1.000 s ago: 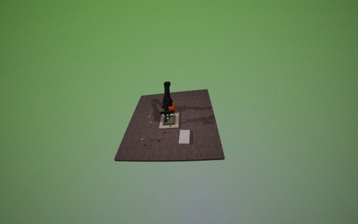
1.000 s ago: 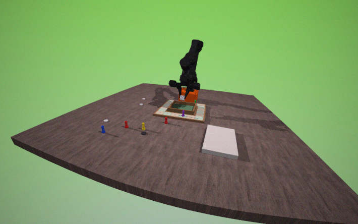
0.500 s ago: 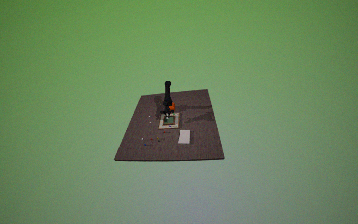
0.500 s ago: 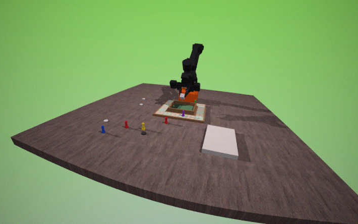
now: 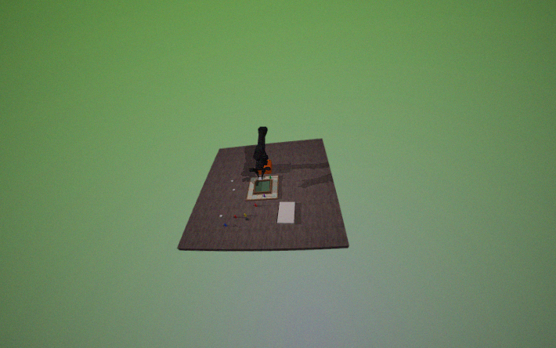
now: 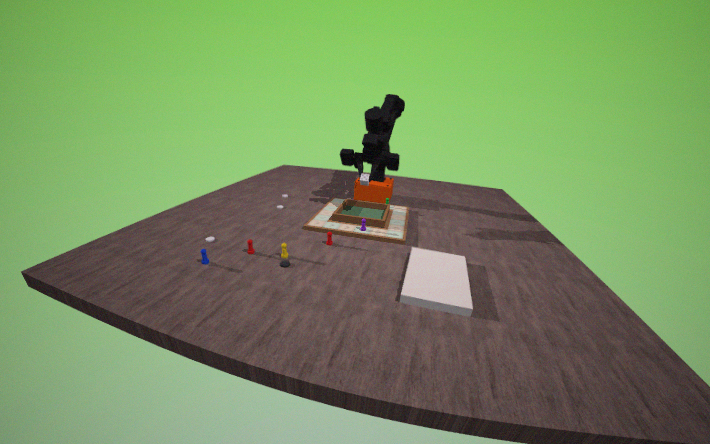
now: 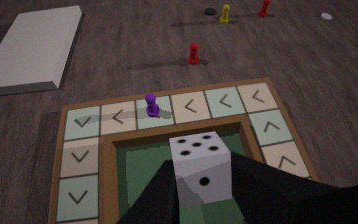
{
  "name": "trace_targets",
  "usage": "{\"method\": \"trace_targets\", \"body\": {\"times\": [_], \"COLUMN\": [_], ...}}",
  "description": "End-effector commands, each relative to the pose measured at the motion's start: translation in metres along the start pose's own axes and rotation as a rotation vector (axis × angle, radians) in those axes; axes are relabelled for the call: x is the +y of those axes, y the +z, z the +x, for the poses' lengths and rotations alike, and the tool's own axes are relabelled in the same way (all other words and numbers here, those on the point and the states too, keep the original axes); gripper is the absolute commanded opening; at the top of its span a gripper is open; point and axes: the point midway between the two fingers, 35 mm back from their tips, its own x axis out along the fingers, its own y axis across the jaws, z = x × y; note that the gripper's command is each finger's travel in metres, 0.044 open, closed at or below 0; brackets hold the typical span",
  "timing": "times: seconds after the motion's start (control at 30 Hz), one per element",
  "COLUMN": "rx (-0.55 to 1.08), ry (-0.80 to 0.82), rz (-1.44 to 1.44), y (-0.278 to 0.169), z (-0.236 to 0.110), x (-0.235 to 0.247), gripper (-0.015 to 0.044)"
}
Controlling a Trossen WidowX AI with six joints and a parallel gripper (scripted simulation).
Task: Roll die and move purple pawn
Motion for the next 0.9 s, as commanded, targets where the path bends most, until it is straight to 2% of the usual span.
{"method": "trace_targets", "body": {"times": [0.0,0.17,0.47,0.6,0.7,0.73,0.87], "rx": [0.000,0.000,0.000,0.000,0.000,0.009,0.178], "ry": [0.000,0.000,0.000,0.003,0.003,0.003,0.003], "rz": [0.000,0.000,0.000,-0.002,-0.002,-0.002,0.003], "y": [0.000,0.000,0.002,0.029,0.030,0.030,0.027], "z": [0.000,0.000,-0.001,-0.025,-0.026,-0.026,-0.017], "x": [0.000,0.000,0.000,0.000,0.000,0.000,0.000], "gripper": [0.0000,0.0000,0.0236,0.0341,0.0420,0.0440,0.0440]}}
